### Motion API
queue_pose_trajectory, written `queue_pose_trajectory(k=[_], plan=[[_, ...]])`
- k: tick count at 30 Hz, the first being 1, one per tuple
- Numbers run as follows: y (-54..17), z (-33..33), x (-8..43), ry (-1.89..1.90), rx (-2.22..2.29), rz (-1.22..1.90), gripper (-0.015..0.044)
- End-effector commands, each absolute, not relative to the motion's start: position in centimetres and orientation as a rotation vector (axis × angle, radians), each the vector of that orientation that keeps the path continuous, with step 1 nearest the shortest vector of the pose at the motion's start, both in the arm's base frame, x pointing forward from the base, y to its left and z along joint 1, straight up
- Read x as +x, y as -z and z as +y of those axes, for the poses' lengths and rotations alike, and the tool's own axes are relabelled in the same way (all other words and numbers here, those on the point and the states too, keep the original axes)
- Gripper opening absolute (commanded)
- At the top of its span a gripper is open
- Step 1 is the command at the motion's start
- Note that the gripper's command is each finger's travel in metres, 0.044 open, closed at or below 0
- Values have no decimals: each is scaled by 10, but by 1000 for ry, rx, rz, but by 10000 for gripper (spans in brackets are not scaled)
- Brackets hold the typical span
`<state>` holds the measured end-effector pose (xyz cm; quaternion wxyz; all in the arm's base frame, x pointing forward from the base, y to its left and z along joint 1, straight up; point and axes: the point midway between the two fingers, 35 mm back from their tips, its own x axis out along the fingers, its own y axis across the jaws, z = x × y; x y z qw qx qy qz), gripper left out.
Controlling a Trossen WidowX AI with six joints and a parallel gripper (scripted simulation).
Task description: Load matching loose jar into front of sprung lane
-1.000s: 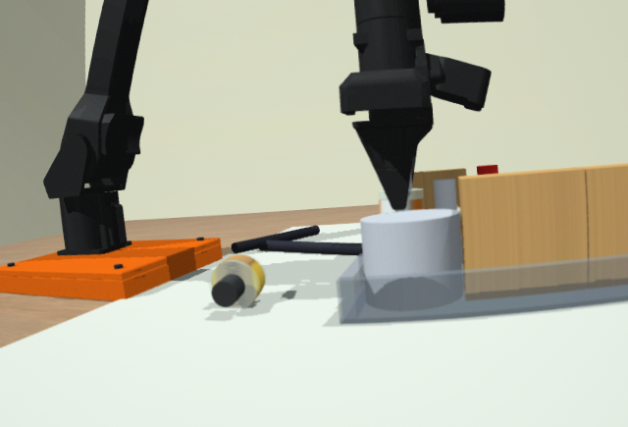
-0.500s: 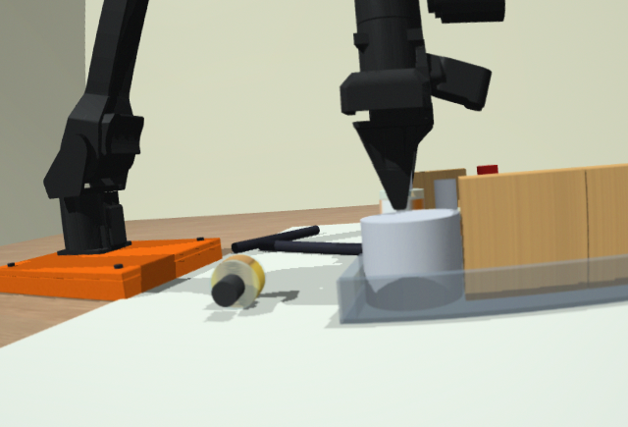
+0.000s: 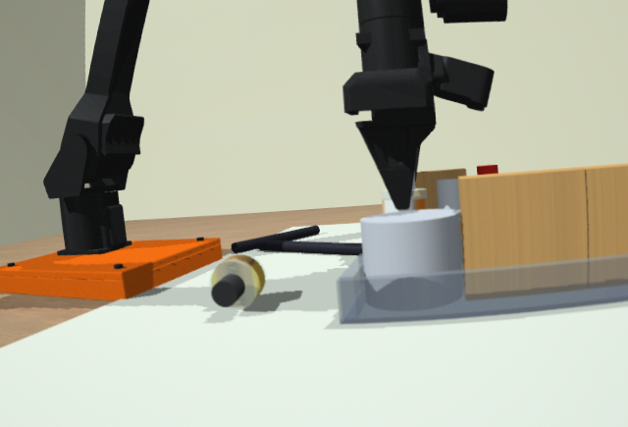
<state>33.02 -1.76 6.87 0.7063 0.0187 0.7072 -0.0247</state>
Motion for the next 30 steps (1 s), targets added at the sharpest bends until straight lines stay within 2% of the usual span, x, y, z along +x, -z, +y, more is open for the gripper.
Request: queue_pose_trajectory(k=[1,30], plan=[[-72,-18,339,55,45,1541,0],[-67,-18,340,55,45,1541,0]])
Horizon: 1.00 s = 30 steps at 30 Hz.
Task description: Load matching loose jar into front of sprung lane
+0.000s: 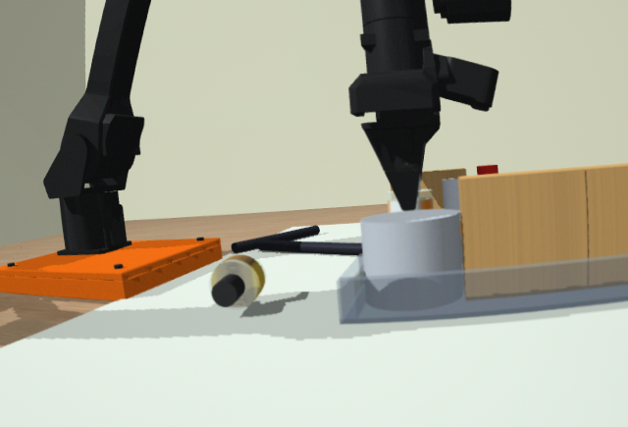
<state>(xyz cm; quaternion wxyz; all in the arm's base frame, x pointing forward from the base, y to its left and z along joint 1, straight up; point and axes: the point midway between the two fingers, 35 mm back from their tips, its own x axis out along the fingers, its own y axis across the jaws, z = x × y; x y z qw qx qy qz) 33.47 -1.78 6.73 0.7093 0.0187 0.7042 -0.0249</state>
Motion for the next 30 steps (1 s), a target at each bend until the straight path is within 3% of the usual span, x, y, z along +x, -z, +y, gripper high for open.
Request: queue_pose_trajectory(k=[1,30], plan=[[-66,-18,340,55,45,1541,0],[-57,-18,339,56,45,1541,0]])
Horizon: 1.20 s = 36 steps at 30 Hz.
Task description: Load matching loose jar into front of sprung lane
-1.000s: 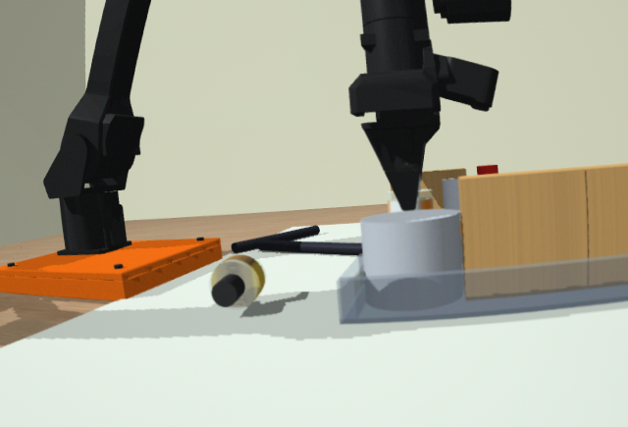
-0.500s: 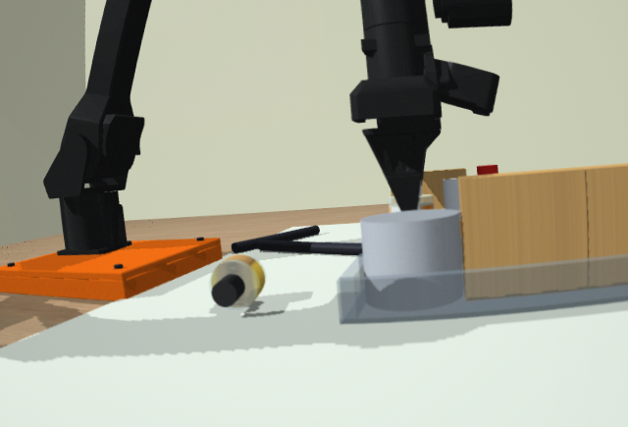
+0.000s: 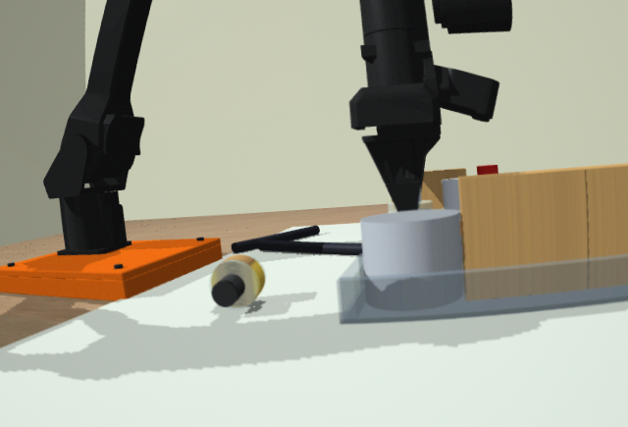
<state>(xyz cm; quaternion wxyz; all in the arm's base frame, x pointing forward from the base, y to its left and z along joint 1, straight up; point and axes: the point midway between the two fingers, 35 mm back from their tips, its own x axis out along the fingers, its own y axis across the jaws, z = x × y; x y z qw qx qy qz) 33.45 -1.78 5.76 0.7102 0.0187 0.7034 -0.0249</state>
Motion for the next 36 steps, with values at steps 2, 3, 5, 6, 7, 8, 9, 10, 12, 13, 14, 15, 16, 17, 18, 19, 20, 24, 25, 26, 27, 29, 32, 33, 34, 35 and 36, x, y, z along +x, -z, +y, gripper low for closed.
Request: queue_pose_trajectory(k=[2,3,5,6,7,8,9,10,12,13,14,15,16,17,18,19,20,24,25,26,27,29,32,33,34,35,36], plan=[[-57,-18,339,56,45,1541,0],[-56,-18,339,56,45,1541,0],[-56,-18,339,56,45,1541,0],[-55,-18,339,56,45,1541,0],[-55,-18,339,56,45,1541,0],[-55,-18,339,56,45,1541,0],[-54,-18,339,56,45,1541,0],[-54,-18,339,56,45,1541,0],[-53,-18,338,56,45,1541,0],[-53,-18,338,56,45,1541,0],[-53,-18,338,56,45,1541,0],[-52,-18,338,56,45,1541,0],[-52,-18,338,56,45,1541,0],[-52,-18,338,56,45,1541,0],[-52,-18,338,56,45,1541,0],[-51,-18,338,56,45,1541,0],[-51,-18,338,56,45,1541,0],[-50,-18,338,56,45,1541,0],[-49,-18,338,56,45,1541,0],[-49,-18,338,56,45,1541,0],[-49,-18,338,56,45,1541,0],[-48,-18,337,56,45,1541,0],[-48,-18,337,56,45,1541,0],[-48,-18,336,56,45,1541,0],[-48,-18,336,55,45,1541,0],[-48,-18,336,55,45,1541,0],[-48,-18,336,55,45,1541,0]])
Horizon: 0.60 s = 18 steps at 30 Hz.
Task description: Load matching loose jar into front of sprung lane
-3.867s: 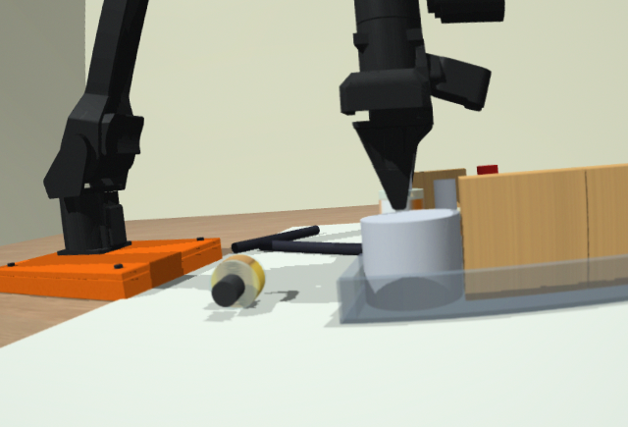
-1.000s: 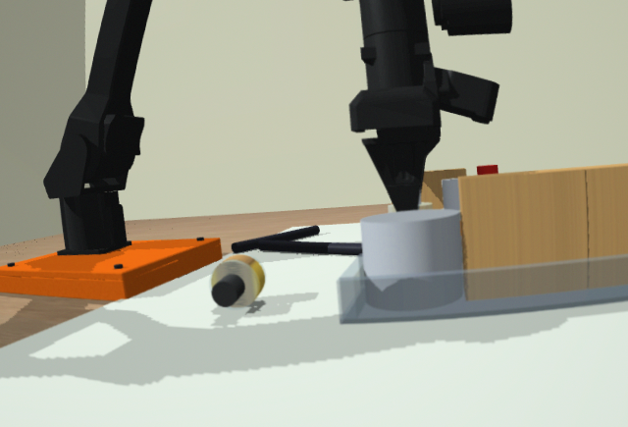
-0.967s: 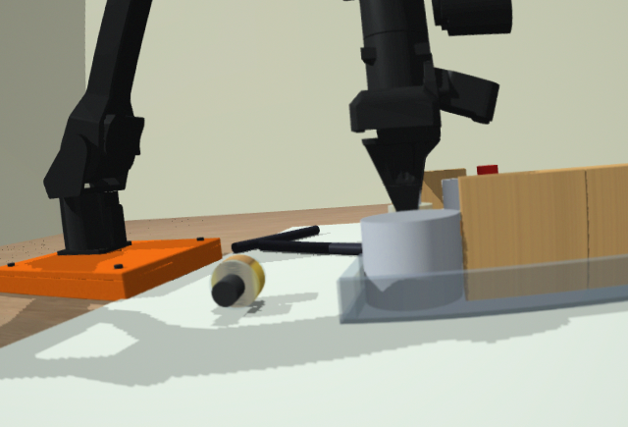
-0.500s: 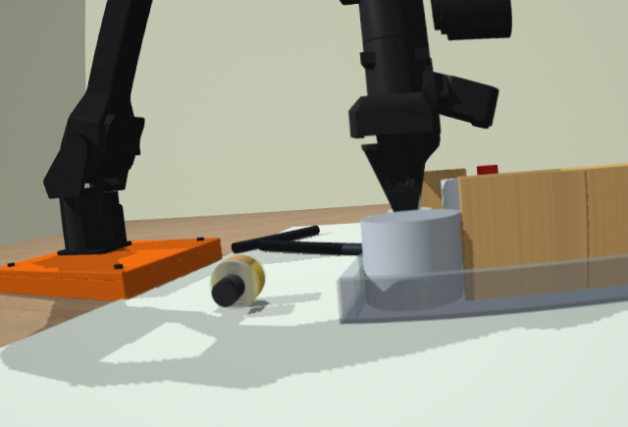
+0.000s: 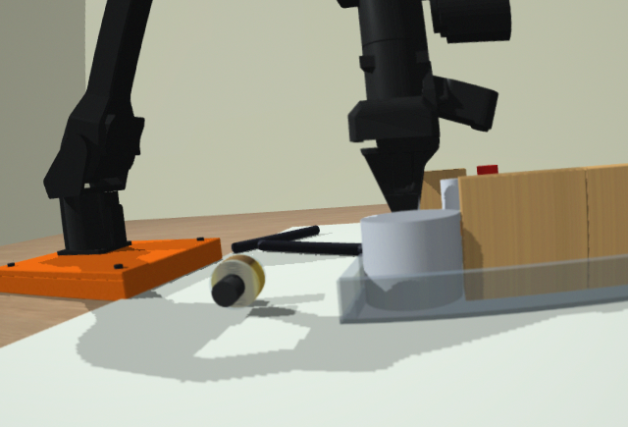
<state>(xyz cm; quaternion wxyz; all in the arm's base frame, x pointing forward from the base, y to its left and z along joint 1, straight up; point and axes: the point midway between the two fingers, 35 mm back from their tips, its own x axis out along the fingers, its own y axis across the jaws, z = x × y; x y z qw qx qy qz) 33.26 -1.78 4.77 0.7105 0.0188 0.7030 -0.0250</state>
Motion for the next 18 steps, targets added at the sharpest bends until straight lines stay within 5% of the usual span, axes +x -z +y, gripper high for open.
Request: queue_pose_trajectory(k=[1,18], plan=[[-48,-18,336,55,45,1541,0],[-48,-17,333,55,45,1542,0]])
